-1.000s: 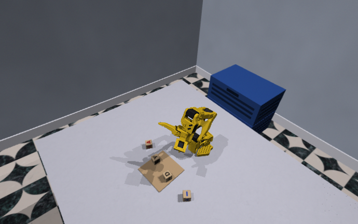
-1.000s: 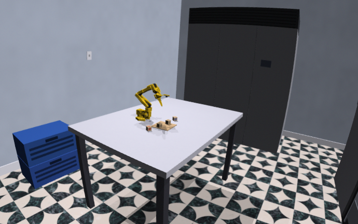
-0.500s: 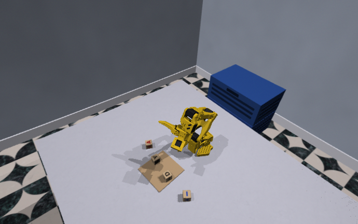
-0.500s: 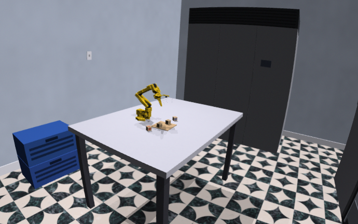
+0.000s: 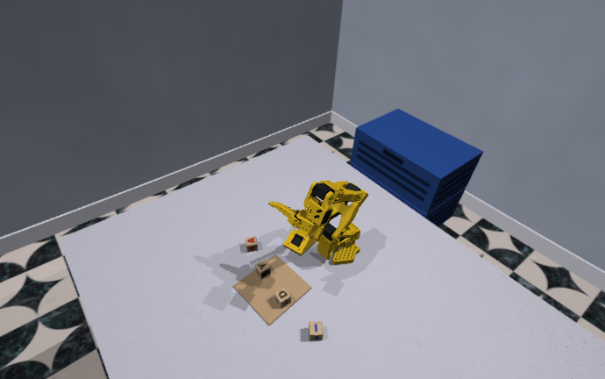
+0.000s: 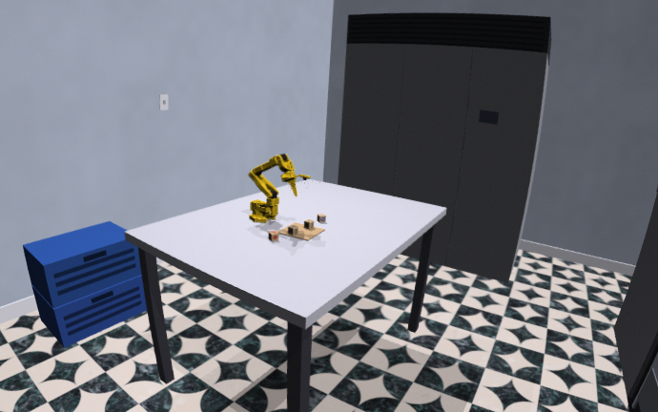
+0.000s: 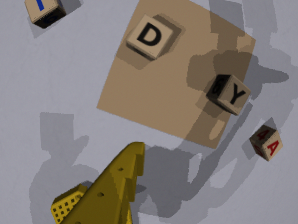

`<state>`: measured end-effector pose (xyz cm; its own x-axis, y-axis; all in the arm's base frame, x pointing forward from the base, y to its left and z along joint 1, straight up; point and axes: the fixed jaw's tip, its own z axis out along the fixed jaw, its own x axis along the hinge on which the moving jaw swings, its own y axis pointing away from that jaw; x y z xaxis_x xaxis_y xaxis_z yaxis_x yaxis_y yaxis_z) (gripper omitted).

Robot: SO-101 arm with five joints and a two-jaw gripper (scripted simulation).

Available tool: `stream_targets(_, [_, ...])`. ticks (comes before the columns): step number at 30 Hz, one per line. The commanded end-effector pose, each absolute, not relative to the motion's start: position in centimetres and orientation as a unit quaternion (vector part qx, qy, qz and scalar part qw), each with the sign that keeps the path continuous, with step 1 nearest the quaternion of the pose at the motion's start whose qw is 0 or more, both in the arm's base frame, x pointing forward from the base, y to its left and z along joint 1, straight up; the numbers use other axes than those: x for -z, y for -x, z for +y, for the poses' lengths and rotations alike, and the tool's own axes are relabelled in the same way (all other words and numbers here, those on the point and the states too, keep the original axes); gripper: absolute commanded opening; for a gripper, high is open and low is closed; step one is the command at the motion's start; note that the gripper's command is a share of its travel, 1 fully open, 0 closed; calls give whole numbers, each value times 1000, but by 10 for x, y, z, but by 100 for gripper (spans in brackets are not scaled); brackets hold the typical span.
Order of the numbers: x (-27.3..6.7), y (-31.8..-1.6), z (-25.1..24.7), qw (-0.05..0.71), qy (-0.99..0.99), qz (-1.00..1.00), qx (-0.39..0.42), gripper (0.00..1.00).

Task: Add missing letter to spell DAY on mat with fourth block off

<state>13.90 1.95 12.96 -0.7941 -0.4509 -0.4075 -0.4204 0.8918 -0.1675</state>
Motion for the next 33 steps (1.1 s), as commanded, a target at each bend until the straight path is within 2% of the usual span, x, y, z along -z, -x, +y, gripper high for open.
stream_targets(1, [-134, -140, 17, 236, 203, 950, 33, 100])
stream_targets(33, [-132, -139, 7, 224, 82, 971, 20, 100])
